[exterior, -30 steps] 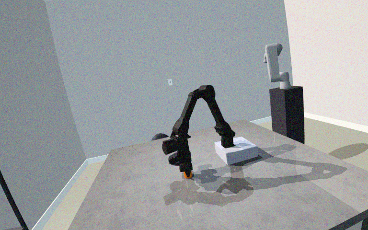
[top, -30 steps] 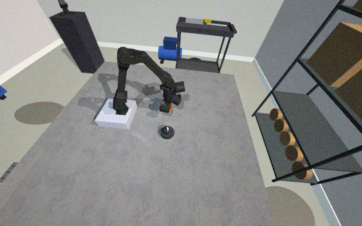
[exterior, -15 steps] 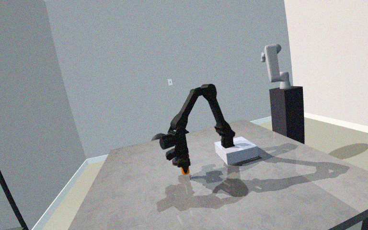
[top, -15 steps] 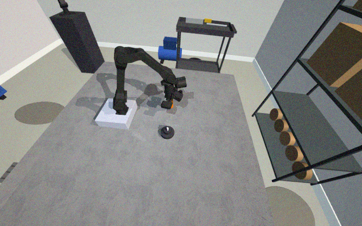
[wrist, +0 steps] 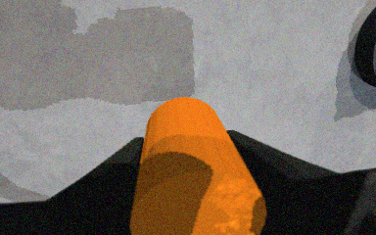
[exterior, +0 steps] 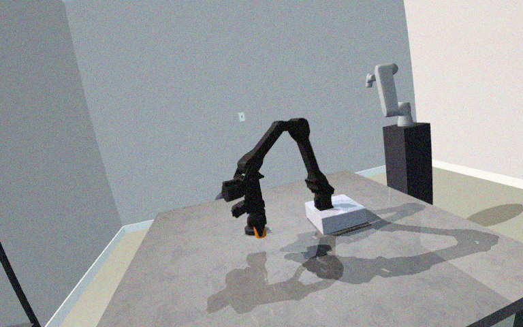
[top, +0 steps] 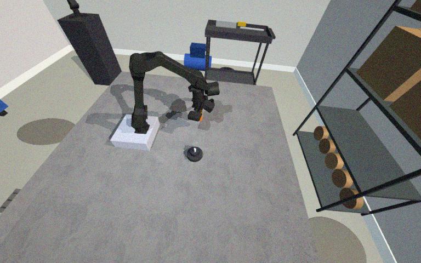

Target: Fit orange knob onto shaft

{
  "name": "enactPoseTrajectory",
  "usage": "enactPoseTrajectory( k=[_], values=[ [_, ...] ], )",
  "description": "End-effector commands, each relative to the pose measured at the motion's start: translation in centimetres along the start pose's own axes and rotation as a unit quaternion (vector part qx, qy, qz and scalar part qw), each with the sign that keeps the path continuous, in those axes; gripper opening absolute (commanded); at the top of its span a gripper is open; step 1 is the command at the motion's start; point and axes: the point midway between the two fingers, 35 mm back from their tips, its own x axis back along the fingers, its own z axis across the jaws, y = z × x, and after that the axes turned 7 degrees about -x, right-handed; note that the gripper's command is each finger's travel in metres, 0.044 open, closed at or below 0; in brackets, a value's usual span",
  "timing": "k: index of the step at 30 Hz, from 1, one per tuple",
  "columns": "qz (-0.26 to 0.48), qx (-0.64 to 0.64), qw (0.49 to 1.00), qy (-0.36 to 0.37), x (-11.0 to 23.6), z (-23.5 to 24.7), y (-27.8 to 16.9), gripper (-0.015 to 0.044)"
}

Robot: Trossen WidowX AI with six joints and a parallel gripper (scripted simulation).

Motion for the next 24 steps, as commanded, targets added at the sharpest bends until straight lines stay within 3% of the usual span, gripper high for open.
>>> enactPoseTrajectory(
  k=[1, 16, 24],
  values=[
    [-0.003, -0.004, 1.000, 0.002, 1.6, 0.2, 0.2, 0.0000],
    [0.006, -0.012, 1.000, -0.006, 6.3, 0.2, 0.2, 0.0000],
    [0.005, -0.012, 1.000, -0.006, 6.2, -0.7, 0.8, 0.0000]
  ],
)
